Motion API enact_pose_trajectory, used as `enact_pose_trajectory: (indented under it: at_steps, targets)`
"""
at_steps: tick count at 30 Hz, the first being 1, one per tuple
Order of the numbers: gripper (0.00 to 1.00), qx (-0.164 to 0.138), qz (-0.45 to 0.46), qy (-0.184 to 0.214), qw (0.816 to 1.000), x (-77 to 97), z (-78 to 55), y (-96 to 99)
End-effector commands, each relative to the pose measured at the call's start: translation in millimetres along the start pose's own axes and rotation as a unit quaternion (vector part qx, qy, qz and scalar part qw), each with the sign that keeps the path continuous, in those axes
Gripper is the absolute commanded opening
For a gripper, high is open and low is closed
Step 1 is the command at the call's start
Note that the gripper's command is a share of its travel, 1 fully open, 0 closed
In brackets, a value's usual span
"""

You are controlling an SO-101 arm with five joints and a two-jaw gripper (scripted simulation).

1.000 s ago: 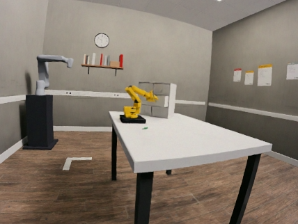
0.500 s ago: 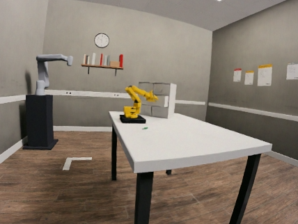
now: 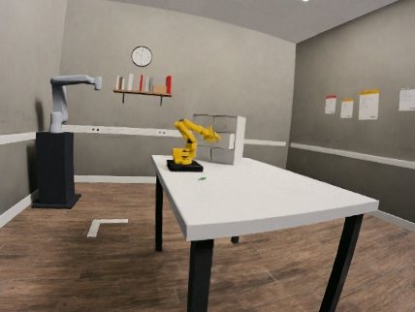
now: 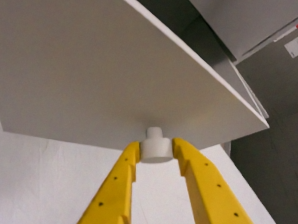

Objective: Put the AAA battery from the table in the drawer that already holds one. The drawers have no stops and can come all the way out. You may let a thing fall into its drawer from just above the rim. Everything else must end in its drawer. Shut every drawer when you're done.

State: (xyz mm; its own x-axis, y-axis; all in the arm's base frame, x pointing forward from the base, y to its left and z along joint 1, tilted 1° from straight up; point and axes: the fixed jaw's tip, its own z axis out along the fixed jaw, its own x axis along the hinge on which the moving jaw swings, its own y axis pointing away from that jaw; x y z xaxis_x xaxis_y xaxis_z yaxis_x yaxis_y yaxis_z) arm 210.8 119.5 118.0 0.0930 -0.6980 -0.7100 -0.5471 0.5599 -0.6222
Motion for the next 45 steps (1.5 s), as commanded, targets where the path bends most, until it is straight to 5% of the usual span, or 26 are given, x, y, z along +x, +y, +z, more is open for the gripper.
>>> enact_pose_trajectory:
  at_steps: [1, 16, 31, 45]
  targets:
    - [0.13, 0.004, -0.002, 0.005, 1.000, 3.6, -1.7, -1.5]
    - [0.21, 0.004, -0.002, 0.005, 1.000, 3.6, -1.7, -1.5]
    - [0.21, 0.023, 0.004, 0.027, 0.999, 17.6, -35.3, -5.5]
    - [0.21, 0.032, 0.007, 0.037, 0.999, 26.2, -46.3, -3.7]
